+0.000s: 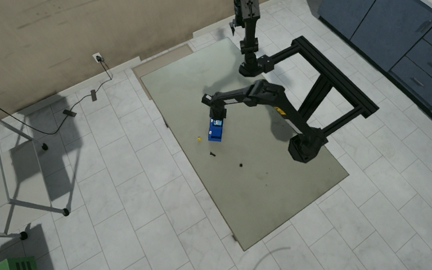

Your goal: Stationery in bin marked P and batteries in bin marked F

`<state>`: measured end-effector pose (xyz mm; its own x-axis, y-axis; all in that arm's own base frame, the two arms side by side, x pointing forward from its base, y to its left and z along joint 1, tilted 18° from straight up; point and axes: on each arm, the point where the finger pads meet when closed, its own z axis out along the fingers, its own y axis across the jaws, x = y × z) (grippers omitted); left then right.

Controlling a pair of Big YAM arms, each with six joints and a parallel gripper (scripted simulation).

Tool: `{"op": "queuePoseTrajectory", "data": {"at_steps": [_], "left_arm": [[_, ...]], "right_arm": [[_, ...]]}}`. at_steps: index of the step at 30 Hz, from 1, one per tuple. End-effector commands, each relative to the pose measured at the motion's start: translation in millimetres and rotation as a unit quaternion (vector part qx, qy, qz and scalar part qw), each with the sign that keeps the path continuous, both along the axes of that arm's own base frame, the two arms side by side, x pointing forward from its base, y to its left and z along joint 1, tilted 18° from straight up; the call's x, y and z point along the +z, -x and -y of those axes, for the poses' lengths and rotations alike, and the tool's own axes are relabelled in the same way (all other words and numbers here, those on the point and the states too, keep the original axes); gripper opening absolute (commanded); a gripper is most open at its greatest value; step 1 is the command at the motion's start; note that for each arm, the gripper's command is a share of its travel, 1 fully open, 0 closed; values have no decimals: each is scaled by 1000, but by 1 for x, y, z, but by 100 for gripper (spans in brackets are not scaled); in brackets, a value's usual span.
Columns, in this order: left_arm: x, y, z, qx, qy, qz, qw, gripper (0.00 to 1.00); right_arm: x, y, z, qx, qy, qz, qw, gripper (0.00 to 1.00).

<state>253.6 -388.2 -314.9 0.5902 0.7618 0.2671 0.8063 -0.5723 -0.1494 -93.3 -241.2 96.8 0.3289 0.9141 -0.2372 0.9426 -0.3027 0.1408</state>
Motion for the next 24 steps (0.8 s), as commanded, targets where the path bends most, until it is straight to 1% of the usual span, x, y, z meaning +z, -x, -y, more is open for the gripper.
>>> {"op": "queuePoseTrajectory", "data": {"at_steps": [1,3,4,6,10,11,12,13,14,24], "left_arm": [[24,2,17,-2,11,5,1000,29],[26,-9,22,3,18,9,1000,29],[6,-3,6,5,2,0,1000,29],[3,1,0,4,-2,-2,1000,29],[3,1,1,4,-1,-1,1000,29],[13,2,11,2,10,5,1000,29],[14,-5,17,-1,14,7,1000,29],[14,-5,17,-1,14,7,1000,29],[27,4,18,-2,11,5,1000,100],[65,3,27,2,11,5,1000,100]], "right_arm": [[21,12,16,-11,15,-6,1000,100],[21,12,16,-11,15,-6,1000,100],[21,12,16,-11,15,-6,1000,100],[21,12,16,-11,15,-6,1000,100],[21,12,16,-11,15,-6,1000,100],[21,12,16,-11,15,-6,1000,100],[21,12,16,-11,15,-6,1000,100],[21,12,16,-11,15,-6,1000,100],[21,12,16,-11,15,-6,1000,100],[21,12,16,-11,15,-6,1000,100]]}}
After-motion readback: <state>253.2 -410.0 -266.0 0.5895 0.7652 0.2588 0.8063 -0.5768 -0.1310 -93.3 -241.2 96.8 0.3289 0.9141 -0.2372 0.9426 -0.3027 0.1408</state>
